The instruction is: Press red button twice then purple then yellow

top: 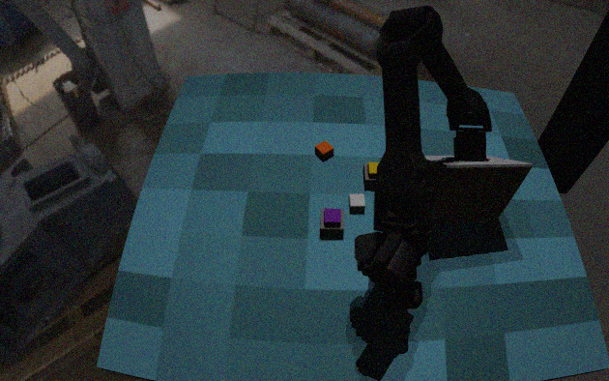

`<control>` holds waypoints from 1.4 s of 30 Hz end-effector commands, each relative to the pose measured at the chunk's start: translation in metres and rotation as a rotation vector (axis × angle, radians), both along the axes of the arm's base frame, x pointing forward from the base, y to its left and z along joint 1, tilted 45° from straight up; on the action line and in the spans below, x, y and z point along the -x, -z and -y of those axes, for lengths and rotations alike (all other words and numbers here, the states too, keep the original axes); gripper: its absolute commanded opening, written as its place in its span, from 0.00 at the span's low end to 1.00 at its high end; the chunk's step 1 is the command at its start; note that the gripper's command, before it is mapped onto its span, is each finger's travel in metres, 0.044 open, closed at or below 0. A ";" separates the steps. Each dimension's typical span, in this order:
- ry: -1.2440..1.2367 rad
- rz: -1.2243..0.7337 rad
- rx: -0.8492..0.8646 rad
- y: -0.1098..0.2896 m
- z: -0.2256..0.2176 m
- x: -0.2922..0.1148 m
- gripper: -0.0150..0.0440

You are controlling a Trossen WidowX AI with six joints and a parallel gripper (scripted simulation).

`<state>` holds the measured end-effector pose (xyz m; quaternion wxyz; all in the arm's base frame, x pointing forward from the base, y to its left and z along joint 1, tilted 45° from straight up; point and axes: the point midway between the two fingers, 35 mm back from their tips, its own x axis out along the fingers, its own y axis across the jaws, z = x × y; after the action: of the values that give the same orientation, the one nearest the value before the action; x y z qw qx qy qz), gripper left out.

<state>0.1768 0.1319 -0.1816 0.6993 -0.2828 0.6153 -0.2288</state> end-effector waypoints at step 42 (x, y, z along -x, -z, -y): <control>-0.005 -0.007 0.011 -0.012 -0.008 0.004 0.29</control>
<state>0.1728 0.1448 -0.1656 0.6982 -0.2857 0.6150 -0.2292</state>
